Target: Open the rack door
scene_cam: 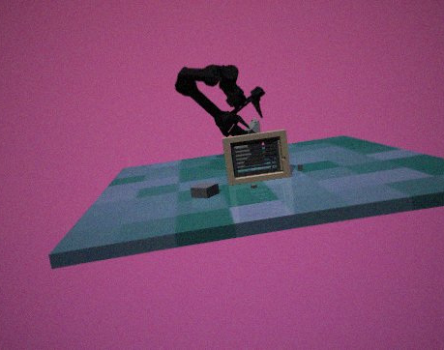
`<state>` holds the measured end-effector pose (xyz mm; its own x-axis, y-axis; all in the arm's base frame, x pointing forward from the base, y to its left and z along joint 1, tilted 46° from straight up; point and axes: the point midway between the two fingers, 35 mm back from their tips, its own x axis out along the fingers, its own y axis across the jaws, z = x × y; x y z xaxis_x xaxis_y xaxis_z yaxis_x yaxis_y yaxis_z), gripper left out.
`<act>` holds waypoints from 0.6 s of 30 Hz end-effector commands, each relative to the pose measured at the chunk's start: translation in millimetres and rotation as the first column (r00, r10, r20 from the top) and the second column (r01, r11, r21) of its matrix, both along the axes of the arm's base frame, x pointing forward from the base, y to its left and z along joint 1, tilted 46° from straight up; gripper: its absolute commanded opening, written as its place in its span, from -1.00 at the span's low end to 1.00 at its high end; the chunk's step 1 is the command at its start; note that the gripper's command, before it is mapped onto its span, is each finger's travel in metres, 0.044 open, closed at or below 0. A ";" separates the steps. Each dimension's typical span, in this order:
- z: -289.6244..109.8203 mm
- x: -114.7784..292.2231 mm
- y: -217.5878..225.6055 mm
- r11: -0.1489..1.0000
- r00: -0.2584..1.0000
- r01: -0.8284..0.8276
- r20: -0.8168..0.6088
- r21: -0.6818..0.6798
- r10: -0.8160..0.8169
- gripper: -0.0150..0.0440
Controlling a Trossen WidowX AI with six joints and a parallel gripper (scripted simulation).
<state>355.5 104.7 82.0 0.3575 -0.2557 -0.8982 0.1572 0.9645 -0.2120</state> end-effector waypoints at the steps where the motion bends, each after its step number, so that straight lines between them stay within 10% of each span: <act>1: -8.4 -4.4 4.9 0.999 0.999 0.011 -0.050 -0.047 -0.013 0.51; 18: -48.3 -35.6 23.2 0.939 0.959 -0.020 -0.272 -0.343 -0.079 0.51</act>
<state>322.7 124.9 36.3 0.1083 -0.5330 -0.8391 0.0836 0.8460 -0.5266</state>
